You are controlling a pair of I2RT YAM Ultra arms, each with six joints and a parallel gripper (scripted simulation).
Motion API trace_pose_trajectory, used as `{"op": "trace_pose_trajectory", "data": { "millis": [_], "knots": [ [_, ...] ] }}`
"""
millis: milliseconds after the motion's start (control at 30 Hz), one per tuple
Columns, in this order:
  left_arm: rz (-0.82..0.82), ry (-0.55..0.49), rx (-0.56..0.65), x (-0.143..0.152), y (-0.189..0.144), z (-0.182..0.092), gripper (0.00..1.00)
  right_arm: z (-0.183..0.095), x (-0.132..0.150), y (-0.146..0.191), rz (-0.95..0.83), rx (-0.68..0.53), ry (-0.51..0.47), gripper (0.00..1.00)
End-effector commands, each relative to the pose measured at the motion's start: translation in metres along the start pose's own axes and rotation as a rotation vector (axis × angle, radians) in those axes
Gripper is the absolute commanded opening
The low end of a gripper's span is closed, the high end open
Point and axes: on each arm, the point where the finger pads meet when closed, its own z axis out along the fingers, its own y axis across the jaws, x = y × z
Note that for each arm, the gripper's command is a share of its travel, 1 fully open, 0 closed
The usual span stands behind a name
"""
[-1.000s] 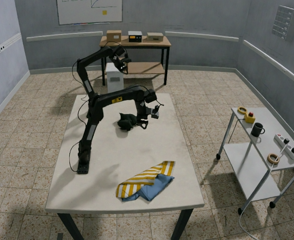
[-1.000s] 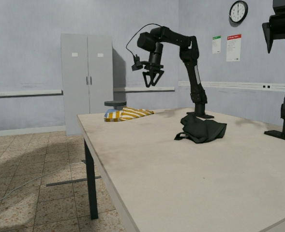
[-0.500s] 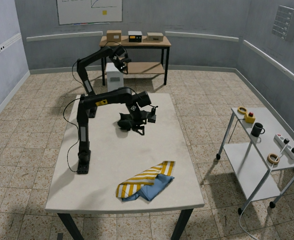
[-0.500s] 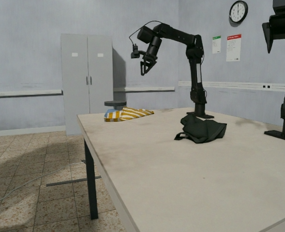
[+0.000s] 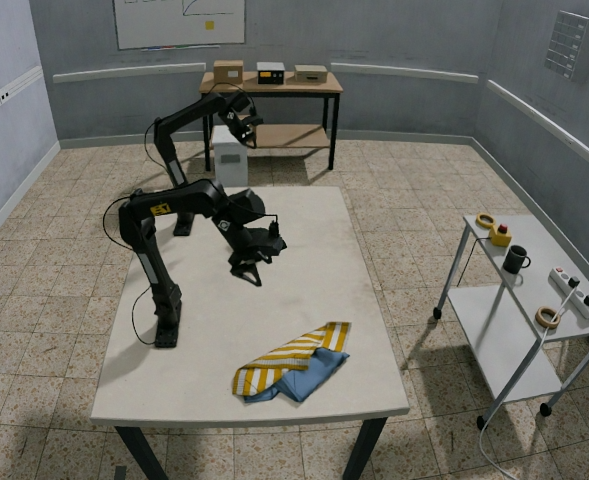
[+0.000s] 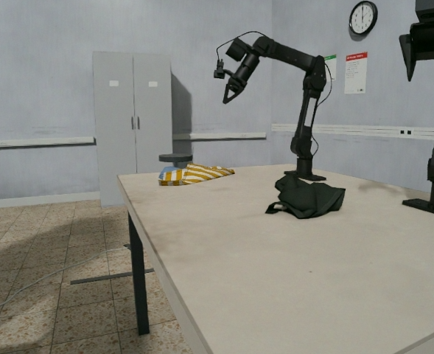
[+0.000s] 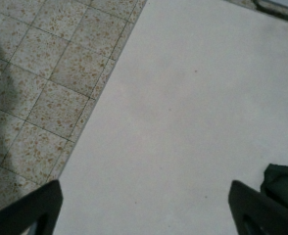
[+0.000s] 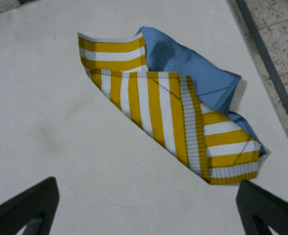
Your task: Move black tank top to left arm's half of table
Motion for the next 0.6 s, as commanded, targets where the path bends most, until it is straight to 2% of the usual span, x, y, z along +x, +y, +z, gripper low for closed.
{"op": "trace_pose_trajectory", "data": {
  "millis": [0, 167, 267, 300, 567],
  "knots": [
    [0.009, -0.036, -0.003, -0.004, 0.000, -0.011, 0.92, -0.014, -0.001, -0.022, -0.024, 0.024, -0.078, 0.92],
    [0.009, -0.036, -0.003, -0.004, 0.000, -0.011, 0.92, -0.016, 0.002, -0.034, 0.005, 0.042, -0.088, 0.92],
    [0.009, -0.036, -0.003, -0.004, 0.000, -0.011, 0.92, -0.034, -0.004, -0.036, 0.028, 0.055, -0.135, 0.92],
    [-0.007, 0.042, 0.028, 0.001, -0.010, 0.020, 0.60, -0.036, -0.005, -0.035, 0.025, 0.053, -0.139, 0.92],
    [-0.093, 0.097, 0.051, -0.001, -0.042, 0.042, 0.60, -0.036, -0.004, -0.033, 0.023, 0.050, -0.138, 0.92]
  ]
}}
